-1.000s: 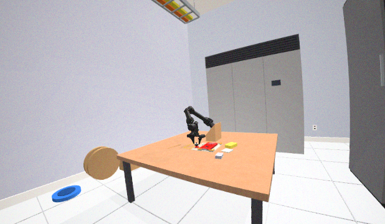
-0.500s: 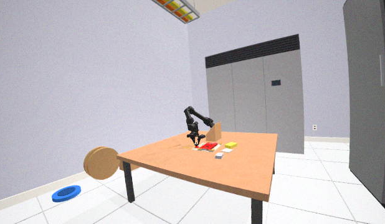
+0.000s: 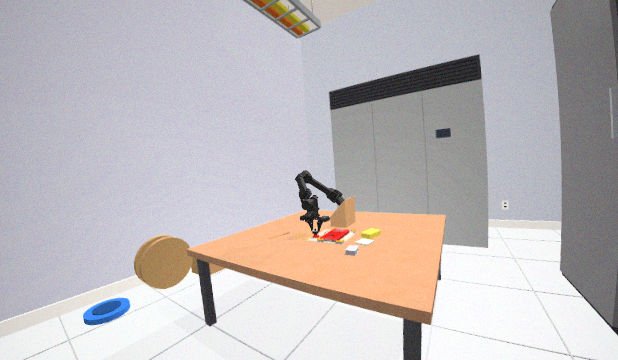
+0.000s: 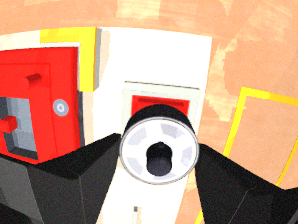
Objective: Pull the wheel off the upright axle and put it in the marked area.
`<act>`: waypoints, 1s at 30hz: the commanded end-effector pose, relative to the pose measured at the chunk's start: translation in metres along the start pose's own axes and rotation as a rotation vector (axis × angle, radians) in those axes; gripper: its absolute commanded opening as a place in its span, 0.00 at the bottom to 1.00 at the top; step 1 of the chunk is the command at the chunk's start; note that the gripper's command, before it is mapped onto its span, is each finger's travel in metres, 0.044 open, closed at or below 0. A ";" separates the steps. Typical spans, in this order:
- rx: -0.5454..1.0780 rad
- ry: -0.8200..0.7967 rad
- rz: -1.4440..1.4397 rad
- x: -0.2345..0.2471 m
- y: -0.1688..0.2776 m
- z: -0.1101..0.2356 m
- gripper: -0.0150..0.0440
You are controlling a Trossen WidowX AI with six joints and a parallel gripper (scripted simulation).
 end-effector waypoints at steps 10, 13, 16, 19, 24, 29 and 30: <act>-0.004 0.000 -0.005 0.000 -0.001 0.005 0.25; -0.004 0.001 -0.005 0.000 -0.001 0.006 0.25; -0.004 0.001 -0.005 0.000 -0.001 0.007 0.25; -0.005 0.001 -0.005 0.000 -0.001 0.008 0.25; -0.005 0.001 -0.004 0.000 -0.001 0.010 0.25; -0.006 0.001 -0.004 0.000 -0.001 0.012 0.25; -0.006 0.001 -0.004 0.000 -0.001 0.012 0.25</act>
Point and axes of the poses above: the point midway between the two fingers, 35 mm back from their tips, its own z axis back along the fingers, its own x axis across the jaws, y = z × x, the point moved 5 cm from there along z, back along the fingers, and after that the axes turned 11 degrees about z, right-handed, at the moved point
